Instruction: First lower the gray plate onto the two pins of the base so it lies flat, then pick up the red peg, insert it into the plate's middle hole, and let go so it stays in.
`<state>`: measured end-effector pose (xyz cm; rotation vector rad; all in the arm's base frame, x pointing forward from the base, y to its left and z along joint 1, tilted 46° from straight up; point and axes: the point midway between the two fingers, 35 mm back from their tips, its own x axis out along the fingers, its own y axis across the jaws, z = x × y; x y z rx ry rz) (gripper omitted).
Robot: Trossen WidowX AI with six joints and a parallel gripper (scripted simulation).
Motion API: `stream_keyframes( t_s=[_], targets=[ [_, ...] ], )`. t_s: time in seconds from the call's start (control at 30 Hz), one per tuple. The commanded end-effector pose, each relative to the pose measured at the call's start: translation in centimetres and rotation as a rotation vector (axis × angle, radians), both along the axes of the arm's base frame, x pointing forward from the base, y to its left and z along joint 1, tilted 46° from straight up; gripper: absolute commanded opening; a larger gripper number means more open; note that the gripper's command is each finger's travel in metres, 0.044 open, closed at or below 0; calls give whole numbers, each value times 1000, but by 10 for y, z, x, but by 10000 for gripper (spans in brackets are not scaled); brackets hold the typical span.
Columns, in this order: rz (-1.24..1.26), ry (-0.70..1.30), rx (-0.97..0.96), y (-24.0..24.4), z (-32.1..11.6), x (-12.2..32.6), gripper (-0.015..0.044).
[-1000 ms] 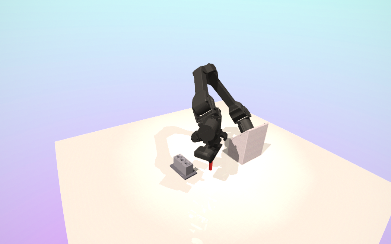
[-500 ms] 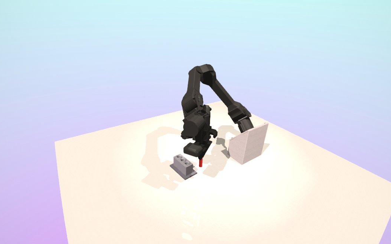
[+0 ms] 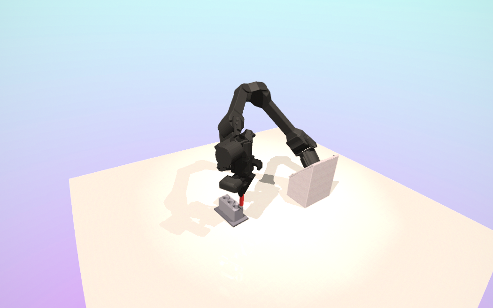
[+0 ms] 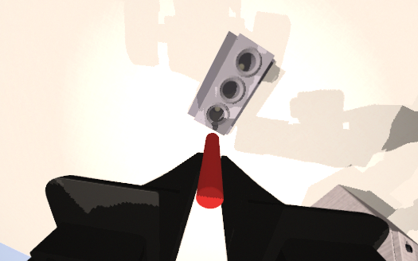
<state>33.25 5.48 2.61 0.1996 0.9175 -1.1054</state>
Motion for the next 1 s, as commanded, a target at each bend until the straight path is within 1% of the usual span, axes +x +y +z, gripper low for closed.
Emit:
stream_keyframes(
  t_s=[0.0, 0.37, 0.97],
  targets=[
    [2, -3, -8, -9, 10, 6, 0],
    [-1, -5, -26, -33, 33, 17, 0],
    [-2, -5, -27, -34, 34, 17, 0]
  ],
)
